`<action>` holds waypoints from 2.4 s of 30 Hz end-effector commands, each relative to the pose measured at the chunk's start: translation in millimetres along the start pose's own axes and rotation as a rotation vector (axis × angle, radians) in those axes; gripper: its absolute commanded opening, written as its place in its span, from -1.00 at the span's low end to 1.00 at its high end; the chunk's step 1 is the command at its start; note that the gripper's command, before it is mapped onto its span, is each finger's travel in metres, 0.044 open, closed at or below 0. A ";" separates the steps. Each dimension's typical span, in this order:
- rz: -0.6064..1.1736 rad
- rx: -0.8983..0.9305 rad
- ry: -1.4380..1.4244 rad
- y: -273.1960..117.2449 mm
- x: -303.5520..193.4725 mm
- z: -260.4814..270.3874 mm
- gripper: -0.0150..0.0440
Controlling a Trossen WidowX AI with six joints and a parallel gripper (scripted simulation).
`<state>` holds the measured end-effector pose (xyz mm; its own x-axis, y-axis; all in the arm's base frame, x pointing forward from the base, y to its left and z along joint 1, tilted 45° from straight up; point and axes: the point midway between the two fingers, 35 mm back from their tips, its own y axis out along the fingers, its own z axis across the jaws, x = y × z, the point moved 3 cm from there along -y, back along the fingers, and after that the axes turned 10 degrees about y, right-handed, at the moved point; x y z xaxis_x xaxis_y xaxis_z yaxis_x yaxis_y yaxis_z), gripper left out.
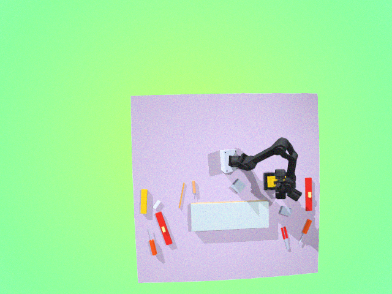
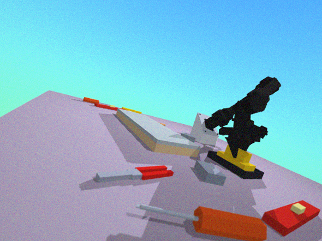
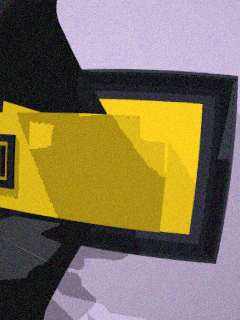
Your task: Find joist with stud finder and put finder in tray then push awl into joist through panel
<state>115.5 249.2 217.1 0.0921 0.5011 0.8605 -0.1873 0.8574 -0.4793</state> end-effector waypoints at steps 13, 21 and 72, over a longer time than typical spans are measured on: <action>-0.002 0.001 0.001 7.7 -2.3 0.7 0.13; 0.008 0.001 -0.002 -3.3 0.5 -1.7 0.84; 0.321 -0.323 1.382 -191.5 -466.4 -125.2 1.00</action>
<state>260.0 -114.1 -82.3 0.9586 0.2840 0.0206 -0.1465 0.5539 -0.8196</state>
